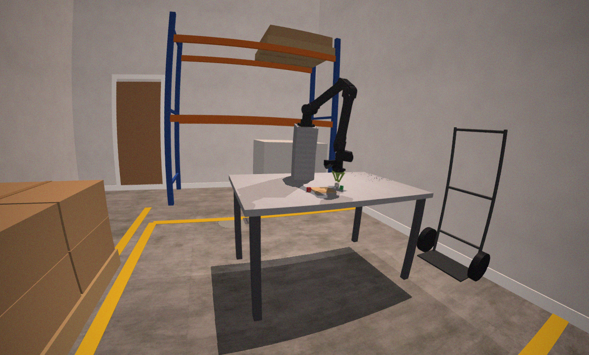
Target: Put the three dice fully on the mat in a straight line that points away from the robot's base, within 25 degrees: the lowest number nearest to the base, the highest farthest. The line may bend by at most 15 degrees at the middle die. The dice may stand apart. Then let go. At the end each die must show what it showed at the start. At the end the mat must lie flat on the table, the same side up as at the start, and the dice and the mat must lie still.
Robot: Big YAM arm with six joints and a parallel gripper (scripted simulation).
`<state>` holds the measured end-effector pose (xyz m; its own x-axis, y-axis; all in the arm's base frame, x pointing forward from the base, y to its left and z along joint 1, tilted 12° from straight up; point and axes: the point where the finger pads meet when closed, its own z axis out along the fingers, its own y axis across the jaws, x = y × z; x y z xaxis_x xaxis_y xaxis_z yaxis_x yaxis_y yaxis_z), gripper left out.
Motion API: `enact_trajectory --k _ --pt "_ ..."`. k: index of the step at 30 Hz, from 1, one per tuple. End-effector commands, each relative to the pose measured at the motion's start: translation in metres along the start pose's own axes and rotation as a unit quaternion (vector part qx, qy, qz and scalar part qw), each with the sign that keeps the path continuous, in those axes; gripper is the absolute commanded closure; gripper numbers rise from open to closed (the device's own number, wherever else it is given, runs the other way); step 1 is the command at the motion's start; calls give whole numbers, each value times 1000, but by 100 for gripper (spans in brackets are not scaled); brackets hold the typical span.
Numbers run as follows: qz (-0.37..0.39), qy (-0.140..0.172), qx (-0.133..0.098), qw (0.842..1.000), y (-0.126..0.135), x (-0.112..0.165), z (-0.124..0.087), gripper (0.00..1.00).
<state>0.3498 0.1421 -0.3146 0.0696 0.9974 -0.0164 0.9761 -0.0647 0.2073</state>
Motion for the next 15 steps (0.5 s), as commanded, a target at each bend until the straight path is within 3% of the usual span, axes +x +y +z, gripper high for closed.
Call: enact_trajectory --k 1,15 --pt "-1 -4 8 1000 -10 -9 3 61" --pt "-2 -4 9 1000 -11 -9 3 61"
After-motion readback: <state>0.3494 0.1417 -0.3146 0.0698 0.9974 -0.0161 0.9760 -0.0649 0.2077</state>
